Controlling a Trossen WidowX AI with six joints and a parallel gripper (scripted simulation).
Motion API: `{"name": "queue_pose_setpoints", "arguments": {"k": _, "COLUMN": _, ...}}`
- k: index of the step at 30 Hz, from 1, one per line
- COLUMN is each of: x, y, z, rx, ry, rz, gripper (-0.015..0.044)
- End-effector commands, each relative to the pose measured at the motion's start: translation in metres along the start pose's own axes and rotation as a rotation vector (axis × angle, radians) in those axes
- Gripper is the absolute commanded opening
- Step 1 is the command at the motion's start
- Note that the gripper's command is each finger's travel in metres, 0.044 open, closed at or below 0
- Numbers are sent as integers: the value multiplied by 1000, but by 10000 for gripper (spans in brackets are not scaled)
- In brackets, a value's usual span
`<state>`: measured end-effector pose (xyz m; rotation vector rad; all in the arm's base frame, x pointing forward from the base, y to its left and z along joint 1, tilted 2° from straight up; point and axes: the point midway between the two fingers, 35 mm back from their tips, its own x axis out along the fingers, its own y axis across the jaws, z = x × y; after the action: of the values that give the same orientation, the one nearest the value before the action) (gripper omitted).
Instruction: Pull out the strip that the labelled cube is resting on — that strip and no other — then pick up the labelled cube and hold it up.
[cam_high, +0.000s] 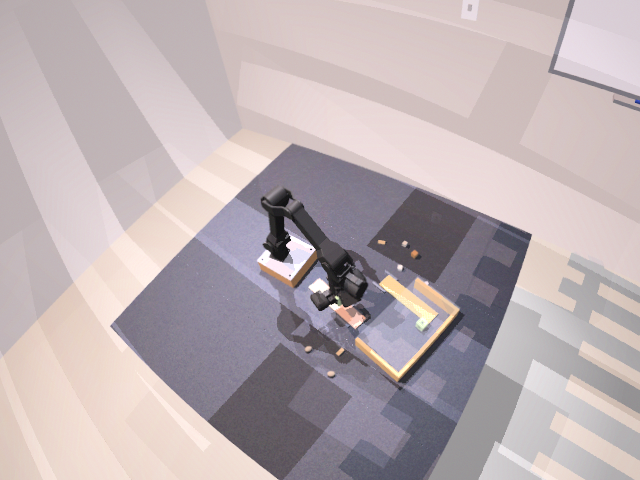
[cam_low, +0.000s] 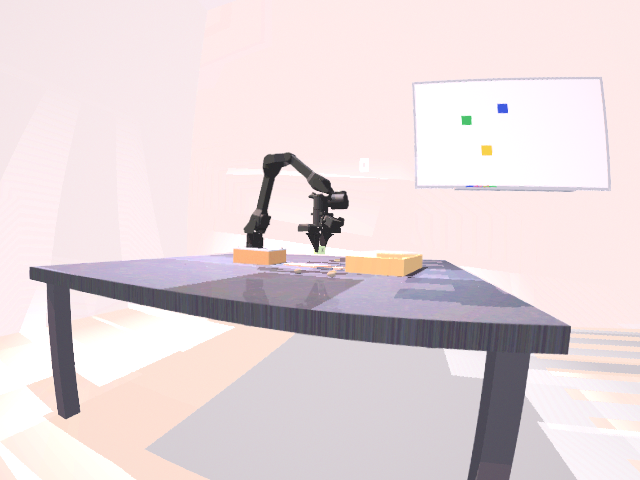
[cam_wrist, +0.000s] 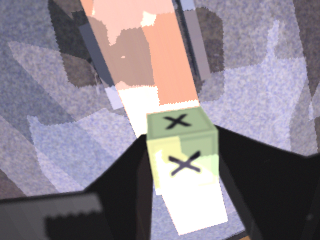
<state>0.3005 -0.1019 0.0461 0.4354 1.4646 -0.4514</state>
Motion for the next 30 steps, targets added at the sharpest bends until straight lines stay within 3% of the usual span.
{"name": "queue_pose_setpoints", "arguments": {"k": 1, "x": 1, "y": -3, "z": -14, "rx": -5, "ry": 5, "rz": 2, "gripper": 0}}
{"name": "queue_pose_setpoints", "arguments": {"k": 11, "x": -34, "y": -3, "z": -14, "rx": -5, "ry": 4, "rz": 2, "gripper": 0}}
{"name": "queue_pose_setpoints", "arguments": {"k": 30, "x": -35, "y": -3, "z": -14, "rx": -5, "ry": 4, "rz": 2, "gripper": 0}}
